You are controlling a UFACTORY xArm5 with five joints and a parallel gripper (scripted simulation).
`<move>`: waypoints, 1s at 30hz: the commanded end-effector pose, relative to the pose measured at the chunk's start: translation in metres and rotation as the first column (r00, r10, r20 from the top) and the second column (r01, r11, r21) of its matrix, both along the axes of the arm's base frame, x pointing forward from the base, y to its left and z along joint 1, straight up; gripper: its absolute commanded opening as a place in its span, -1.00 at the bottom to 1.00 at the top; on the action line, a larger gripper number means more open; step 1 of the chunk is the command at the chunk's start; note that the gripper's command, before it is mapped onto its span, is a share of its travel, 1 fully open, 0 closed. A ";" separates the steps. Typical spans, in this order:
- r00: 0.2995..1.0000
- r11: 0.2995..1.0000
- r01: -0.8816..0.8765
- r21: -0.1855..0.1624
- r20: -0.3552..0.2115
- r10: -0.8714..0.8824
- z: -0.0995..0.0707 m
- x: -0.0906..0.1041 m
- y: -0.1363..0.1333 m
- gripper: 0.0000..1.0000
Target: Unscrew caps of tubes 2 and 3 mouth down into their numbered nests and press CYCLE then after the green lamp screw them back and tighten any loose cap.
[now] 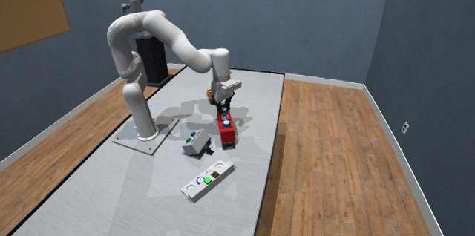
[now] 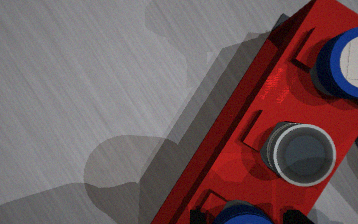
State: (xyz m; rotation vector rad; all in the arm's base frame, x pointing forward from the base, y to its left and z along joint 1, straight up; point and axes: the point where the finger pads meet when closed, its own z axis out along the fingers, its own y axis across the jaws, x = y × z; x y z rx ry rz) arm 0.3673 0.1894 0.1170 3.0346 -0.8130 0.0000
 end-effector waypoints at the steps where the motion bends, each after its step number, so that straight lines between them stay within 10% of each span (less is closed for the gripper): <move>1: 0.974 0.974 -0.225 0.001 0.004 0.225 0.001 0.001 0.001 -0.08; 7: 0.974 0.974 -0.225 0.001 0.004 0.225 0.001 0.001 0.001 -0.08; 8: 0.974 0.974 -0.225 0.001 0.004 0.225 0.001 0.001 0.001 -1.00; 22: 0.975 0.975 -0.224 0.001 0.004 0.224 0.001 0.001 0.001 -1.00; 30: 0.997 0.997 0.073 0.002 0.003 -0.073 0.001 0.001 0.001 -1.00</move>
